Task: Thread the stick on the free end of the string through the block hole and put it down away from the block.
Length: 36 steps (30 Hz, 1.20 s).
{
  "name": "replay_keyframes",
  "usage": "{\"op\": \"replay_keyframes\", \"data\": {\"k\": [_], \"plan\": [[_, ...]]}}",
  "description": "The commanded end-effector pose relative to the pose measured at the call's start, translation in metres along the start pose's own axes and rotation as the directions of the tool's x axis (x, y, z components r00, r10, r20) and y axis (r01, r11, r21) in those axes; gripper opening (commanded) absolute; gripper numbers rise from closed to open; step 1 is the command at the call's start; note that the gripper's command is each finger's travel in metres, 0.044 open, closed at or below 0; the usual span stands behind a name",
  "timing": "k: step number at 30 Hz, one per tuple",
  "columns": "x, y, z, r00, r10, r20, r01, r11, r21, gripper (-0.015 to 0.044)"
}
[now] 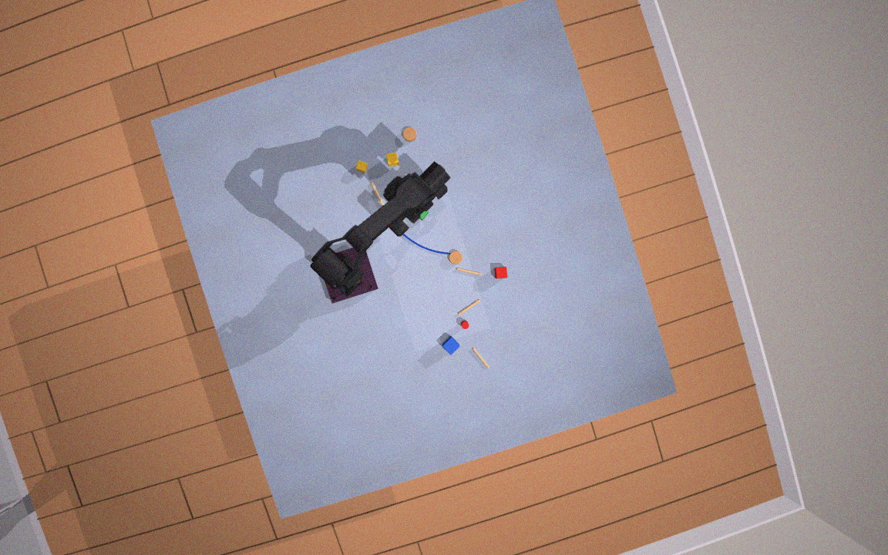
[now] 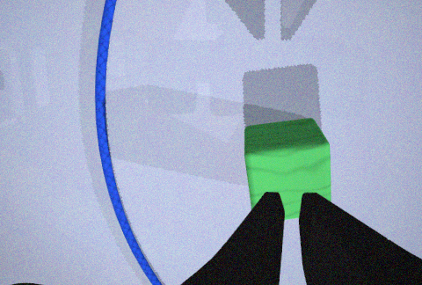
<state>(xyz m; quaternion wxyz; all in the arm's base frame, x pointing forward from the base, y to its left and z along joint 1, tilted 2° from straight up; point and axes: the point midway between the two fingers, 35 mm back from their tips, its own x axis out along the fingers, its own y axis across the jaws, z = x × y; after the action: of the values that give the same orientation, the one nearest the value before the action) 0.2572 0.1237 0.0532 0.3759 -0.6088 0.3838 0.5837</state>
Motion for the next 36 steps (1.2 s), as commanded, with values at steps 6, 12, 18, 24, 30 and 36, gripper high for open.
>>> {"op": "replay_keyframes", "data": {"k": [6,12,18,24,30,36], "plan": [[0.000,0.000,0.000,1.000,0.000,0.000,0.000,1.000,0.000,0.0000],[0.000,0.000,0.000,1.000,0.000,0.000,0.000,1.000,0.000,0.0000],[-0.001,0.019,0.043,1.000,0.002,0.008,-0.003,0.993,0.115,0.0131],[-0.002,0.059,0.097,1.000,0.009,0.016,-0.013,0.958,0.288,0.0289],[-0.002,0.061,0.098,1.000,0.009,0.016,-0.014,0.956,0.293,0.0440],[-0.002,0.061,0.098,1.000,0.009,0.016,-0.014,0.956,0.293,0.0414]]}}
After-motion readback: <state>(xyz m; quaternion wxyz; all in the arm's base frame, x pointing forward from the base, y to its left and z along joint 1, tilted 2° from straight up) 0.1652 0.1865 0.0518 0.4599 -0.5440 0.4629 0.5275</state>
